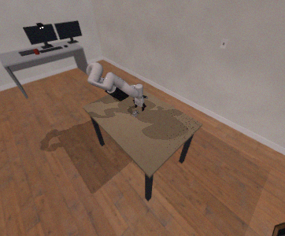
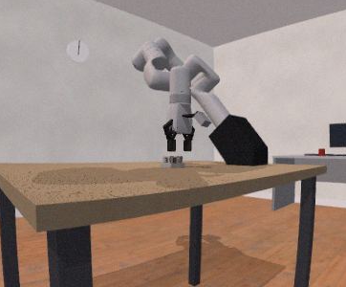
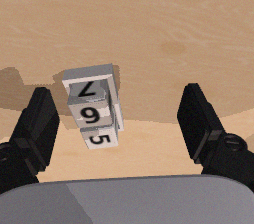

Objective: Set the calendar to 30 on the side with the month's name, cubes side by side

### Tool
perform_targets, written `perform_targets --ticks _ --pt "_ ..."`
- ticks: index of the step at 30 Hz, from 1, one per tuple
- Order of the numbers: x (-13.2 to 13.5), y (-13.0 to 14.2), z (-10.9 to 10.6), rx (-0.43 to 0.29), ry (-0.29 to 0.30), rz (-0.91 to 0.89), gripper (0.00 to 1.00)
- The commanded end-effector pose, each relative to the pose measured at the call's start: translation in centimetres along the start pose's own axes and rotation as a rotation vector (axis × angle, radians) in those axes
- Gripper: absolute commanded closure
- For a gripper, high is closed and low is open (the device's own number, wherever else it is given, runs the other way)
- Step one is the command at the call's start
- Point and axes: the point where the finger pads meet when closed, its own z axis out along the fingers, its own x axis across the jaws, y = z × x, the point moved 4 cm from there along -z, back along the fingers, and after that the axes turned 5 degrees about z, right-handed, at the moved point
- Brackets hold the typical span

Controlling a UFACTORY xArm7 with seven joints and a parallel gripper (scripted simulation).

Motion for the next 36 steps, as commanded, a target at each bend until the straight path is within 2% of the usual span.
perform_targets --ticks 1,3,9,15,23,29,36 --pt "0.2 0.0 -0.2 0.001 0.007 0.084 0.00" --pt "0.3 0.1 -0.2 0.002 0.007 0.153 0.00" --pt "0.9 0.7 -0.1 0.002 0.007 0.190 0.00" --pt "1.2 0.9 -0.1 0.003 0.007 0.415 0.00" --pt "1.8 1.5 -0.1 0.003 0.007 0.452 0.00" --pt "2.1 1.8 -0.1 0.004 0.007 0.677 0.00" --pt "2.7 2.4 -0.1 0.004 0.007 0.694 0.00"
